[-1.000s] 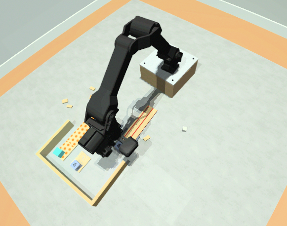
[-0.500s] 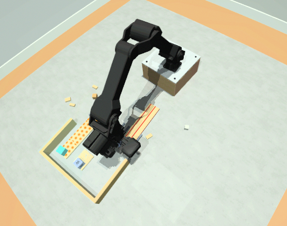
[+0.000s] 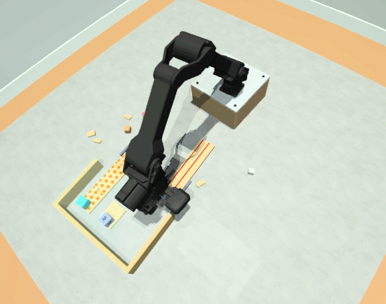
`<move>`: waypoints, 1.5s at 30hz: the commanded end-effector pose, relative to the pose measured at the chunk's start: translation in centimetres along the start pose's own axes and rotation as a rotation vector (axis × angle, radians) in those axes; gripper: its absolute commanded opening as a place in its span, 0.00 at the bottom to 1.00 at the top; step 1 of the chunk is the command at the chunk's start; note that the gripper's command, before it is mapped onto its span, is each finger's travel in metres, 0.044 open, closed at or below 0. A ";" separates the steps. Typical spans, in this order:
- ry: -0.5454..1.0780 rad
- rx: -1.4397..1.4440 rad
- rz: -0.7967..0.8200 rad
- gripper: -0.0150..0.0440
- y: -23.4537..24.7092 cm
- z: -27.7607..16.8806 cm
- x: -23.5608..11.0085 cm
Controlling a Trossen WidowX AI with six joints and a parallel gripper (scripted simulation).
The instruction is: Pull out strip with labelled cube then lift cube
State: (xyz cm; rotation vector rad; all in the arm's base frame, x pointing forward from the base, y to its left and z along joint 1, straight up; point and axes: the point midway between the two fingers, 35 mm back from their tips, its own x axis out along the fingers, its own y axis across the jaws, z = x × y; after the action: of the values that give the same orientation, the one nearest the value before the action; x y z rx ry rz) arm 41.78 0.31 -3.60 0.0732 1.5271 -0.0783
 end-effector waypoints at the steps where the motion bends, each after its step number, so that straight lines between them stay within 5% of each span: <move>1: 0.010 -0.003 0.003 0.68 0.0 -0.2 0.9; 8: 0.010 -0.003 0.003 0.68 0.0 -0.3 1.2; 12: 0.006 0.000 -0.001 0.50 0.0 -0.2 0.9; 18: 0.006 0.000 -0.001 0.43 0.0 -0.2 0.9; 22: 0.007 0.000 -0.001 0.25 -0.1 -0.4 0.7; 45: 0.015 -0.003 0.002 0.25 -0.8 -7.7 -3.3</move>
State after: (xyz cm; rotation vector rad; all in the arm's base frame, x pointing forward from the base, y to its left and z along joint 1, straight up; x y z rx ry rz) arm 34.65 0.19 -0.80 0.0735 1.5471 -0.0805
